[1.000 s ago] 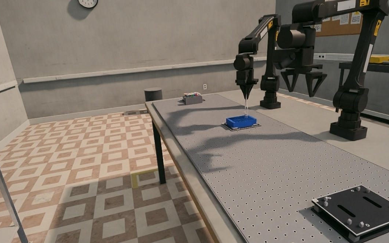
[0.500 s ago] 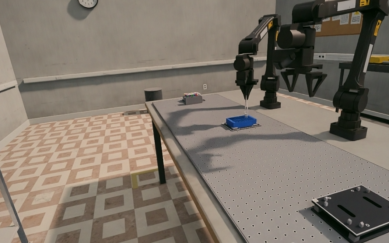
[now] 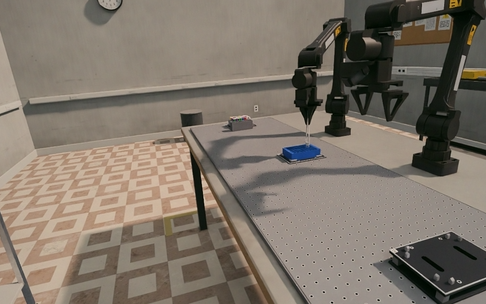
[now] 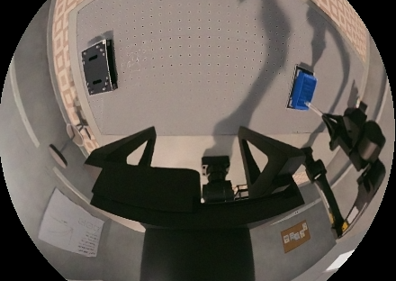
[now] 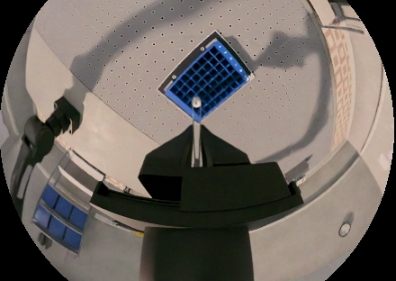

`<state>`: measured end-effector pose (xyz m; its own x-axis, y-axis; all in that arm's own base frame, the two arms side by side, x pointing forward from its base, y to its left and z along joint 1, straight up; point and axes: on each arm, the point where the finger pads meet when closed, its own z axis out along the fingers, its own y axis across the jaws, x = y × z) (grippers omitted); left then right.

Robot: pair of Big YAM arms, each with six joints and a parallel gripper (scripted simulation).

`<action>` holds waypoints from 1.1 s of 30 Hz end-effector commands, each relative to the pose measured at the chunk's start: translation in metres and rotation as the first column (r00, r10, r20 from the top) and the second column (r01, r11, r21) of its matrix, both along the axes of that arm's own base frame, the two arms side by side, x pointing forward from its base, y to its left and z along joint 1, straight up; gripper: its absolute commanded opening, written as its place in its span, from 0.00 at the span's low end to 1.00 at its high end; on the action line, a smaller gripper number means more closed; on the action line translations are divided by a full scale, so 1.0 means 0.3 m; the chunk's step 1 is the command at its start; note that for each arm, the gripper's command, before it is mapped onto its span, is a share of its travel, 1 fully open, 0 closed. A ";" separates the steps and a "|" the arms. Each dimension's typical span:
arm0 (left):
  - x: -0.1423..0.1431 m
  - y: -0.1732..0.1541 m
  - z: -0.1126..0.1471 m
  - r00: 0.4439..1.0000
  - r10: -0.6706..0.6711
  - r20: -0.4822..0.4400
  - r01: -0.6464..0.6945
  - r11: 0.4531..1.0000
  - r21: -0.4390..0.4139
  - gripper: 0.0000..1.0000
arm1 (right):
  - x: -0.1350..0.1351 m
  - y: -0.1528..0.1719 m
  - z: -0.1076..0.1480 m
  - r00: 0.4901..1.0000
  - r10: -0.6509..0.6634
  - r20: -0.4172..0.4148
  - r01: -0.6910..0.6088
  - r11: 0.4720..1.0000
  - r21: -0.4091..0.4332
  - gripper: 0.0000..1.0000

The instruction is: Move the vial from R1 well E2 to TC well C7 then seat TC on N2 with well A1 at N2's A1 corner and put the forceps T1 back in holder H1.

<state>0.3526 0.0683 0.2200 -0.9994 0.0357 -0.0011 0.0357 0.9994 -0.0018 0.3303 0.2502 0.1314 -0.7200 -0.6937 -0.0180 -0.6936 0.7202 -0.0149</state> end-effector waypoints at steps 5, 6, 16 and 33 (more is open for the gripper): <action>0.028 0.009 0.046 0.999 0.005 0.034 -0.006 1.000 0.009 1.00 | 0.020 0.021 0.044 1.000 0.002 0.021 -0.002 1.000 0.013 0.10; 0.028 0.009 0.046 0.999 0.005 0.034 -0.006 1.000 0.009 1.00 | 0.020 0.021 0.044 1.000 0.002 0.021 -0.002 1.000 0.013 0.10; 0.028 0.009 0.046 0.999 0.005 0.034 -0.006 1.000 0.009 1.00 | 0.028 0.028 0.064 1.000 0.002 0.030 -0.002 1.000 0.021 0.11; 0.028 0.009 0.046 0.999 0.005 0.034 -0.006 1.000 0.009 1.00 | 0.044 0.045 0.124 0.999 0.001 0.044 -0.003 0.999 0.042 0.11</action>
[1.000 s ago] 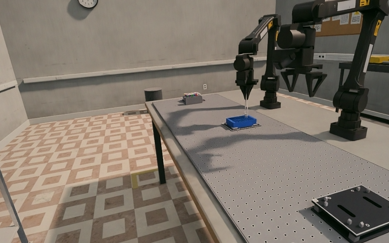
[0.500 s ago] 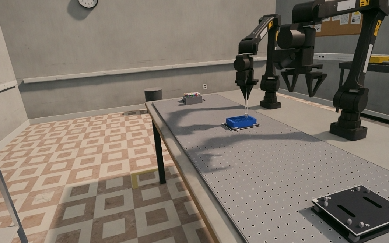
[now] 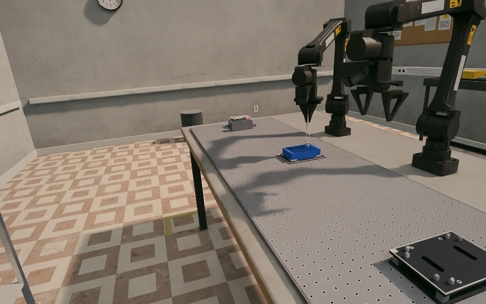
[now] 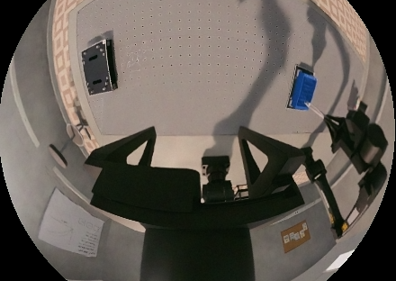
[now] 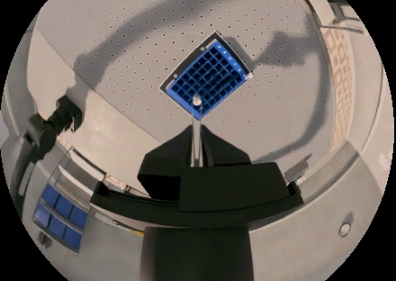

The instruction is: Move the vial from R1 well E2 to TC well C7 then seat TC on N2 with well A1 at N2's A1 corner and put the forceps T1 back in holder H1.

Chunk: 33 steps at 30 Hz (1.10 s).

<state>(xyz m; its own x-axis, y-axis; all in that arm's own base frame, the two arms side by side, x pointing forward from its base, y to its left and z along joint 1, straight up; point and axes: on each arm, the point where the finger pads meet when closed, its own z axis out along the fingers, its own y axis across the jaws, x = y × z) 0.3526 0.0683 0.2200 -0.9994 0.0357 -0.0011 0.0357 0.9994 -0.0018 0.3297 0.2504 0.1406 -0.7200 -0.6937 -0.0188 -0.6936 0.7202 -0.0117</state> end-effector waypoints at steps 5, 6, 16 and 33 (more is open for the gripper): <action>0.028 0.009 0.046 0.999 0.005 0.034 -0.006 1.000 0.009 1.00 | 0.035 0.034 0.092 0.999 0.001 0.041 -0.002 0.999 0.036 0.11; 0.028 0.009 0.046 0.999 0.005 0.034 -0.006 1.000 0.009 1.00 | 0.043 0.040 0.105 0.999 0.001 0.047 -0.003 0.999 0.042 0.11; 0.028 0.009 0.046 0.999 0.005 0.034 -0.006 1.000 0.009 1.00 | 0.047 0.033 0.125 0.999 0.000 0.046 -0.002 0.999 0.042 0.11; 0.028 0.009 0.046 0.999 0.005 0.034 -0.006 1.000 0.009 1.00 | 0.052 0.026 0.163 0.999 0.000 0.048 -0.002 0.999 0.046 0.11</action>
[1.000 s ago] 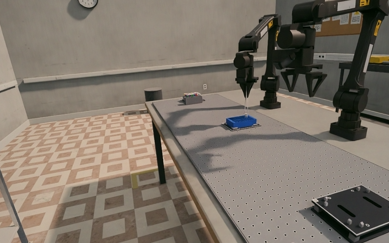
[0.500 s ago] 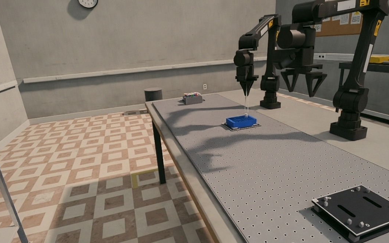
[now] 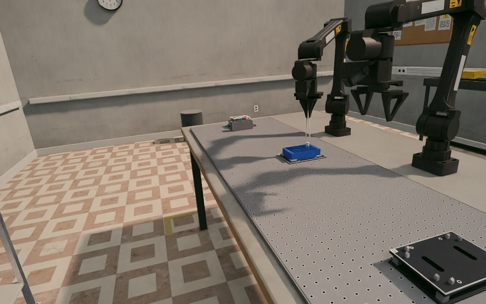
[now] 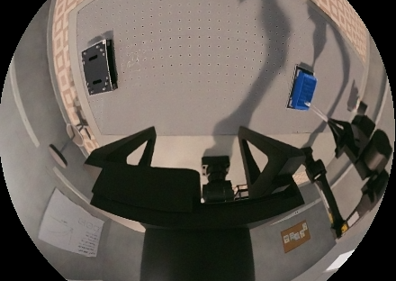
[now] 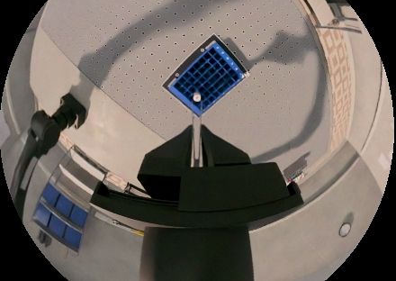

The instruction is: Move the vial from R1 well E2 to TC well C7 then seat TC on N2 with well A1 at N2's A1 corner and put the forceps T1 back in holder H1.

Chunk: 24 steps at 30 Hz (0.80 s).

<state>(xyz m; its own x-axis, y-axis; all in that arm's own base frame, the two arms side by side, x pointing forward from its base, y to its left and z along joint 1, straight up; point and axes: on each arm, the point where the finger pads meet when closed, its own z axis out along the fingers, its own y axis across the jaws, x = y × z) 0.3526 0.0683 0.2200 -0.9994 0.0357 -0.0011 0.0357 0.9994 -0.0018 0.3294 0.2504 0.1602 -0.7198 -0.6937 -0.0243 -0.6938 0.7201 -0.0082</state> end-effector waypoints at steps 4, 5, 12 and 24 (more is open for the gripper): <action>0.028 0.009 0.046 0.999 0.005 0.034 -0.006 1.000 0.009 1.00 | 0.054 0.026 0.093 0.999 -0.001 0.042 -0.001 0.999 0.036 0.11; 0.028 0.009 0.046 0.999 0.005 0.034 -0.006 1.000 0.009 1.00 | 0.042 0.017 0.082 0.999 -0.001 0.033 0.000 1.000 0.030 0.11; 0.028 0.009 0.046 0.999 0.005 0.034 -0.006 1.000 0.009 1.00 | 0.053 0.024 0.116 0.999 -0.001 0.044 -0.001 0.999 0.038 0.11; 0.028 0.009 0.046 0.999 0.005 0.034 -0.006 1.000 0.009 1.00 | 0.038 0.012 0.091 1.000 0.000 0.030 -0.001 1.000 0.028 0.08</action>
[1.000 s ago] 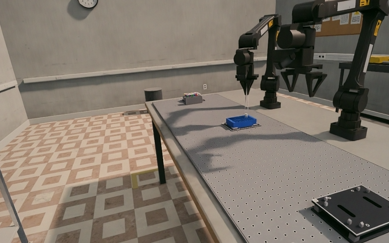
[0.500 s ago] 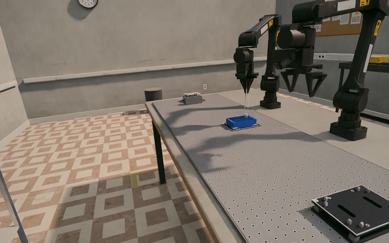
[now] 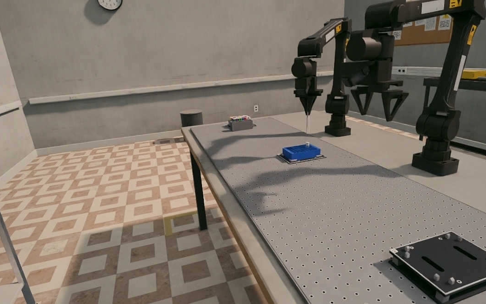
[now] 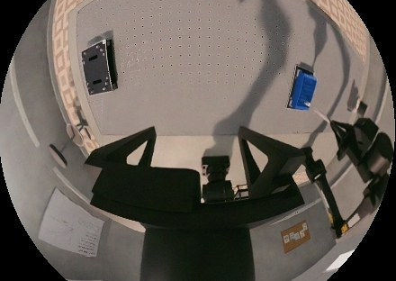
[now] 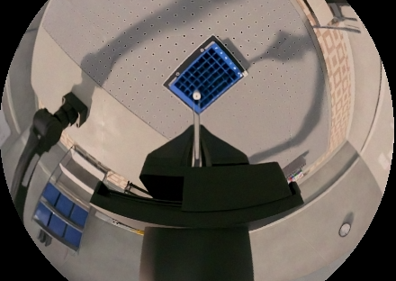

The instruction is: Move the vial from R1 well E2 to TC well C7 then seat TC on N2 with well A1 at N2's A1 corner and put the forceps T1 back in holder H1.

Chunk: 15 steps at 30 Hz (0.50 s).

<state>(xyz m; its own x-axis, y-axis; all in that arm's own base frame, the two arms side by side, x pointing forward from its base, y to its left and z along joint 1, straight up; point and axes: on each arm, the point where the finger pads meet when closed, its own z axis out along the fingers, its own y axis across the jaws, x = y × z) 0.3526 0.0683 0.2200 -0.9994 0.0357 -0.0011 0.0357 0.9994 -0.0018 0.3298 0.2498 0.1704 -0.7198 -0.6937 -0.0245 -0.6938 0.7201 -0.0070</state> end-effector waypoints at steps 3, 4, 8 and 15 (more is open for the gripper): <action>0.028 0.009 0.046 0.999 0.005 0.034 -0.006 1.000 0.009 1.00 | 0.036 0.011 0.056 1.000 -0.001 0.030 0.000 1.000 0.026 0.08; 0.028 0.009 0.046 0.999 0.005 0.034 -0.006 1.000 0.009 1.00 | 0.035 0.010 0.055 1.000 -0.001 0.030 0.000 1.000 0.026 0.08; 0.028 0.009 0.046 0.999 0.005 0.034 -0.006 1.000 0.009 1.00 | 0.032 0.009 0.054 1.000 0.000 0.029 -0.001 1.000 0.026 0.08; 0.028 0.009 0.046 0.999 0.005 0.034 -0.006 1.000 0.009 1.00 | 0.029 0.005 0.052 1.000 -0.001 0.028 0.000 1.000 0.025 0.07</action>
